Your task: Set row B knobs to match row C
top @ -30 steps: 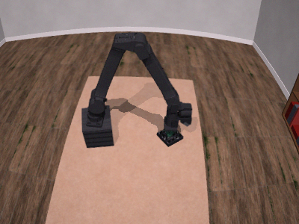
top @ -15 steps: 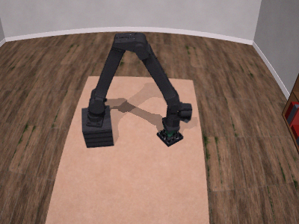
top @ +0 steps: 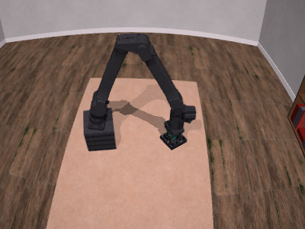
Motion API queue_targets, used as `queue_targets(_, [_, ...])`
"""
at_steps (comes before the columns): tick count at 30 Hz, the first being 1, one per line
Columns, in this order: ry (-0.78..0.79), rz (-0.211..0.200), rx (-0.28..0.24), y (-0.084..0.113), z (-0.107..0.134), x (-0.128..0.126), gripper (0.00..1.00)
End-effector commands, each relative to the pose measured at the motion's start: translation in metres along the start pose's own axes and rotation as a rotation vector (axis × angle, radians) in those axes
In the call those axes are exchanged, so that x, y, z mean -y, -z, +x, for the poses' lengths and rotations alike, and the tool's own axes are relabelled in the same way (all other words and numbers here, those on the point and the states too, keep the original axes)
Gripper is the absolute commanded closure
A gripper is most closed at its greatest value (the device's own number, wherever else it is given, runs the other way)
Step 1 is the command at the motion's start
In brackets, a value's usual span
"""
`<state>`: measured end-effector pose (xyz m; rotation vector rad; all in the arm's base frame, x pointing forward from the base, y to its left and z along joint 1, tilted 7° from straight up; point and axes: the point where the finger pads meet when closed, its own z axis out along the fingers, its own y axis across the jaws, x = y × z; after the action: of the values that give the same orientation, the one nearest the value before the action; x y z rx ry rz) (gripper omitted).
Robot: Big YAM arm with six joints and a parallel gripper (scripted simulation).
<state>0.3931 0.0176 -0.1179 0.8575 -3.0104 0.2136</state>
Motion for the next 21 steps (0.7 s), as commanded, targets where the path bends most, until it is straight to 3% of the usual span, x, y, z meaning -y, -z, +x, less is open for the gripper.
queue_targets(1, [0.065, 0.001, 0.028, -0.0011, -0.0138, 0.0054, 0.93])
queue_targets(21, [0.129, 0.004, 0.027, -0.0012, -0.0134, 0.0066, 0.93])
